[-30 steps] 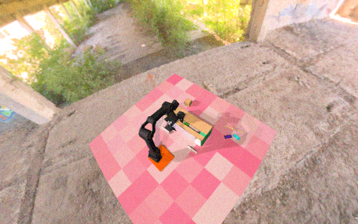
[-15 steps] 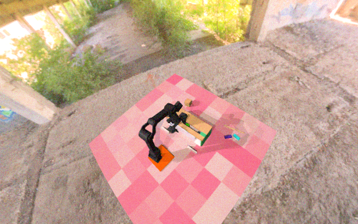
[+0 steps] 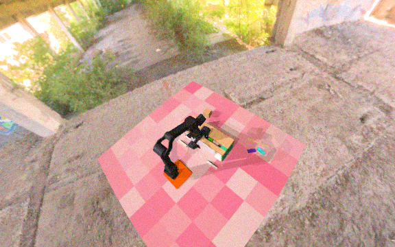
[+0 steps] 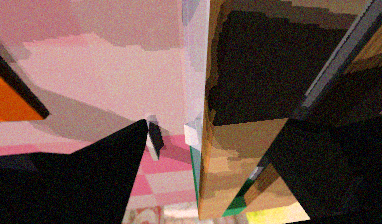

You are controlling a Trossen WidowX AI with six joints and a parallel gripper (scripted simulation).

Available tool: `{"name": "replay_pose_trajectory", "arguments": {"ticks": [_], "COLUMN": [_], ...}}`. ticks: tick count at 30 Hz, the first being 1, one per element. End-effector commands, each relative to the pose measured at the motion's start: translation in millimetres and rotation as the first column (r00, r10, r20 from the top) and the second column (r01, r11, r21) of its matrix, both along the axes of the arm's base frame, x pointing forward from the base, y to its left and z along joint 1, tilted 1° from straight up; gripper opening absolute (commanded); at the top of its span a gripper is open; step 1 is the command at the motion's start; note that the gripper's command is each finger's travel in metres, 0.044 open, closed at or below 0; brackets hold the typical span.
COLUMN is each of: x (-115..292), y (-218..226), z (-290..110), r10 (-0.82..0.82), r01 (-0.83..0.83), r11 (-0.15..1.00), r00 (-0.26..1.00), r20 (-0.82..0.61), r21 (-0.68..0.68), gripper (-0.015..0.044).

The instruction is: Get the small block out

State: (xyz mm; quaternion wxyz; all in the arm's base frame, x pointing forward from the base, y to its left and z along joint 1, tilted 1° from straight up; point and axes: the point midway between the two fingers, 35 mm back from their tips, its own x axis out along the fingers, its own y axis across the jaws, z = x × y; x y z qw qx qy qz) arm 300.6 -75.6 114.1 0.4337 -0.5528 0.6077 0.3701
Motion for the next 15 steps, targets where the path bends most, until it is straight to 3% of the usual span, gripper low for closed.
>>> {"name": "replay_pose_trajectory", "arguments": {"ticks": [1, 15], "x": [-2, -6], "y": [-10, -41], "z": [-1, 0], "r10": [-0.004, -0.004], "r01": [0.004, 0.004], "r11": [1.000, 1.000], "r00": [1.000, 1.000], "r20": [-0.001, -0.001], "r21": [-0.005, -0.008], "gripper": [0.0400, 0.0400]}}
